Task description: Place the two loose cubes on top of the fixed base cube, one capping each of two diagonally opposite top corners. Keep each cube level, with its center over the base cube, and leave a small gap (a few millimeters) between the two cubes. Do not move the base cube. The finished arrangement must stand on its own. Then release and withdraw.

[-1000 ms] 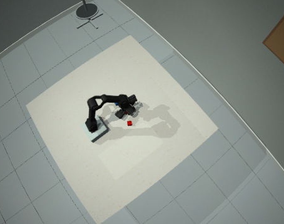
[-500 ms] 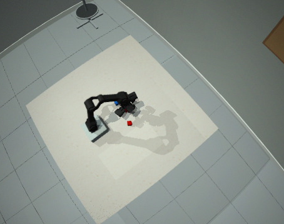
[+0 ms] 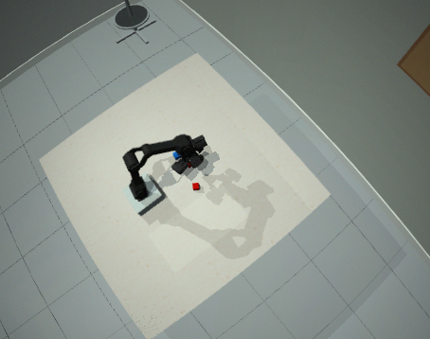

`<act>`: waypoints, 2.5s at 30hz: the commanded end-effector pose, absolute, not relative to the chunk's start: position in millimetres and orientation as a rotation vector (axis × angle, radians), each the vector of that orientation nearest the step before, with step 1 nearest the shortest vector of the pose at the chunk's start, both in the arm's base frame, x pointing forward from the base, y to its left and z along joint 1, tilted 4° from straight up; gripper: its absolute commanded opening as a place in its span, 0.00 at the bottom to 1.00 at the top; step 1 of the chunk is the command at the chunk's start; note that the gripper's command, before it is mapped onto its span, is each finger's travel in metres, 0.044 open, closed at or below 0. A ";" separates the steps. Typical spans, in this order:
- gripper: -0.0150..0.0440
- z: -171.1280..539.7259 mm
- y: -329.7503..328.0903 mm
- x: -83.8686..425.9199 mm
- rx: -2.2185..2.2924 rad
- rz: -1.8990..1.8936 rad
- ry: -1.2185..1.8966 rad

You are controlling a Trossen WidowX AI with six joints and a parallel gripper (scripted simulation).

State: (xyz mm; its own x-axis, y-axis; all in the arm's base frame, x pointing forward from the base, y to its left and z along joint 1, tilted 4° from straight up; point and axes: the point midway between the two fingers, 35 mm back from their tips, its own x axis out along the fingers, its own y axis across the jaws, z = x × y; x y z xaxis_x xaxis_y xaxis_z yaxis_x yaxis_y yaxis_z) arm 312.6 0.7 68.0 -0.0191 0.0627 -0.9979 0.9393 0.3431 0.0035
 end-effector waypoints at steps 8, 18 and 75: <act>0.43 72.6 17.4 310.9 0.945 -0.875 1.418; 0.43 64.3 49.2 305.0 0.876 -0.799 1.448; 0.43 14.6 134.4 268.9 0.678 -0.583 1.521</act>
